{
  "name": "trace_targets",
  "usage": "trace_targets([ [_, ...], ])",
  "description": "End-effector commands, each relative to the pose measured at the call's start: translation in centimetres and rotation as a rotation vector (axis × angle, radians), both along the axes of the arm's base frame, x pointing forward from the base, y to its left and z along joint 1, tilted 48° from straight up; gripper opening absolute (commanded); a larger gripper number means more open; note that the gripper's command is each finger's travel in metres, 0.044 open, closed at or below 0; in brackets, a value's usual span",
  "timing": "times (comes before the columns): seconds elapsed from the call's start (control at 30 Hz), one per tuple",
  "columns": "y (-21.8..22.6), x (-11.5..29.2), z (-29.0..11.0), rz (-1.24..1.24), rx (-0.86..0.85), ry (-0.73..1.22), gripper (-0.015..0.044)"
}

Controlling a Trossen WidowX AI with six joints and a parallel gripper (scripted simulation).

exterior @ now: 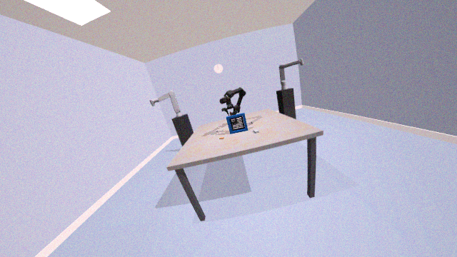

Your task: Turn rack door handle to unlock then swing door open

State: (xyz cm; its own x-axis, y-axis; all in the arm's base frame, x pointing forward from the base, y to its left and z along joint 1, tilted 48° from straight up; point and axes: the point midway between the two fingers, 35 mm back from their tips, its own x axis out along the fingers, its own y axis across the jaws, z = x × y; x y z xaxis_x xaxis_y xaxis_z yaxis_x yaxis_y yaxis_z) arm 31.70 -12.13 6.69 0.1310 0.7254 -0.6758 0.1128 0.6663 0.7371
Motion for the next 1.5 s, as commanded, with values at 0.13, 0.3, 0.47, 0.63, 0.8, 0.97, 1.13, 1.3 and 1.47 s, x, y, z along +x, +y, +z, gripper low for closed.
trace_targets([
  [0.13,1.1,0.1,-0.9,-0.005,0.006,0.003,0.0293],
  [0.3,1.7,0.2,-1.4,-0.005,0.006,0.003,0.0293],
  [0.47,2.3,0.3,-2.0,-0.005,0.007,0.003,0.0293],
  [0.63,2.9,0.4,-2.5,-0.004,0.007,0.002,0.0293],
  [0.8,3.5,0.4,-3.0,-0.004,0.008,0.002,0.0293],
  [0.97,3.7,0.4,-3.1,-0.004,0.009,0.002,0.024],
  [1.13,3.7,0.4,-3.1,-0.004,0.009,0.002,0.0109],
  [1.3,3.7,0.4,-3.1,-0.004,0.009,0.002,0.0076],
  [1.47,3.7,0.4,-3.1,-0.004,0.009,0.002,0.0042],
])
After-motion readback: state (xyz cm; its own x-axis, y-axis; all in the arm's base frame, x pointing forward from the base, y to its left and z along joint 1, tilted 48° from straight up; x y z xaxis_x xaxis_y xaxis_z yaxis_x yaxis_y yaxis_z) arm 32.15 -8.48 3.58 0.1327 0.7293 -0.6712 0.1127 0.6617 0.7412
